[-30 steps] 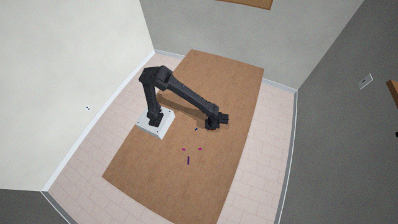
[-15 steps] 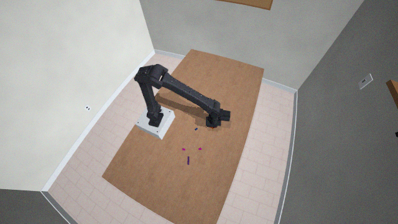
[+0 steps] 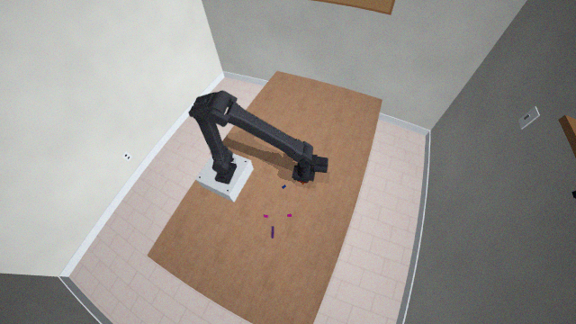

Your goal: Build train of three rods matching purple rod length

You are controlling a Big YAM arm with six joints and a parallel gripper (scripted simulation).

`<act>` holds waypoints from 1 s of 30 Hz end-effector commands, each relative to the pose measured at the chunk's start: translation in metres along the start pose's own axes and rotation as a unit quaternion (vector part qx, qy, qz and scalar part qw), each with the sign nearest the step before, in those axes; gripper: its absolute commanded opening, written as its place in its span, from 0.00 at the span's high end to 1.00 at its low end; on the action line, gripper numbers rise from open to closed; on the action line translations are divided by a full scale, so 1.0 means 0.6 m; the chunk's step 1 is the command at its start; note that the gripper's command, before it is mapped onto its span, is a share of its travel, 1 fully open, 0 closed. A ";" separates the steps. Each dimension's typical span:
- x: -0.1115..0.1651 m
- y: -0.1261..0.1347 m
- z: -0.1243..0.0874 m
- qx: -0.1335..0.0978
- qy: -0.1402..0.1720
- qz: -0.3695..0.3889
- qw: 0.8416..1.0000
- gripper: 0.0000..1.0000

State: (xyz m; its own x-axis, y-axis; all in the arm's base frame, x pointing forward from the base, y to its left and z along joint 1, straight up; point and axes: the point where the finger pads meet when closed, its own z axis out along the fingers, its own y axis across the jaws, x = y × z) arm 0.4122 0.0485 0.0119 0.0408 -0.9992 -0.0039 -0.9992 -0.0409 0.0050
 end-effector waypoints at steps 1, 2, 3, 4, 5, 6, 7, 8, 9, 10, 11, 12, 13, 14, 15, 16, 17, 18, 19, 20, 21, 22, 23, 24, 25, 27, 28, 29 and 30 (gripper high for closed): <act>-0.016 0.004 -0.019 0.024 -0.003 0.078 0.997 0.96; -0.015 0.004 -0.019 0.024 -0.003 0.078 0.997 0.96; -0.015 0.004 -0.019 0.024 -0.003 0.078 0.997 0.96; -0.015 0.005 -0.017 0.022 -0.002 0.078 0.997 0.96; -0.019 0.019 -0.019 0.024 -0.004 0.117 0.993 0.96; -0.019 0.019 -0.019 0.024 -0.004 0.117 0.993 0.96; -0.019 0.019 -0.019 0.024 -0.004 0.117 0.993 0.96; -0.019 0.019 -0.019 0.024 -0.004 0.117 0.993 0.96; -0.022 0.034 -0.018 0.023 -0.005 0.157 0.987 0.96; -0.022 0.034 -0.018 0.023 -0.005 0.157 0.987 0.96; -0.022 0.034 -0.018 0.023 -0.005 0.157 0.987 0.96; -0.022 0.034 -0.018 0.023 -0.005 0.157 0.987 0.96; -0.022 0.035 -0.014 0.020 -0.004 0.157 0.987 0.96; -0.025 0.049 -0.018 0.023 -0.006 0.197 0.980 0.96; -0.025 0.049 -0.018 0.023 -0.006 0.197 0.980 0.96; -0.025 0.049 -0.018 0.023 -0.006 0.197 0.980 0.96; -0.025 0.049 -0.018 0.023 -0.006 0.197 0.980 0.96; -0.027 0.064 -0.017 0.022 -0.007 0.236 0.972 0.96; -0.027 0.064 -0.017 0.022 -0.007 0.236 0.972 0.96; -0.027 0.064 -0.017 0.022 -0.007 0.236 0.972 0.96; -0.027 0.064 -0.017 0.022 -0.007 0.236 0.972 0.96; -0.029 0.078 -0.015 0.022 -0.008 0.271 0.962 0.96; -0.029 0.078 -0.015 0.022 -0.008 0.271 0.962 0.96; -0.029 0.078 -0.015 0.022 -0.008 0.271 0.962 0.96; -0.029 0.078 -0.015 0.022 -0.008 0.271 0.962 0.96; -0.031 0.091 -0.014 0.022 -0.008 0.303 0.953 0.96; -0.031 0.091 -0.014 0.022 -0.008 0.303 0.953 0.96; -0.032 0.101 -0.013 0.021 -0.009 0.330 0.944 0.96; -0.032 0.101 -0.013 0.021 -0.009 0.330 0.944 0.96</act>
State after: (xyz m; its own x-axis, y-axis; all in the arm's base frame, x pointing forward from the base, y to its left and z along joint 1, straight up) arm 0.3484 0.0587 0.0121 -0.5154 -0.8569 -0.0024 -0.8569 0.5154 0.0044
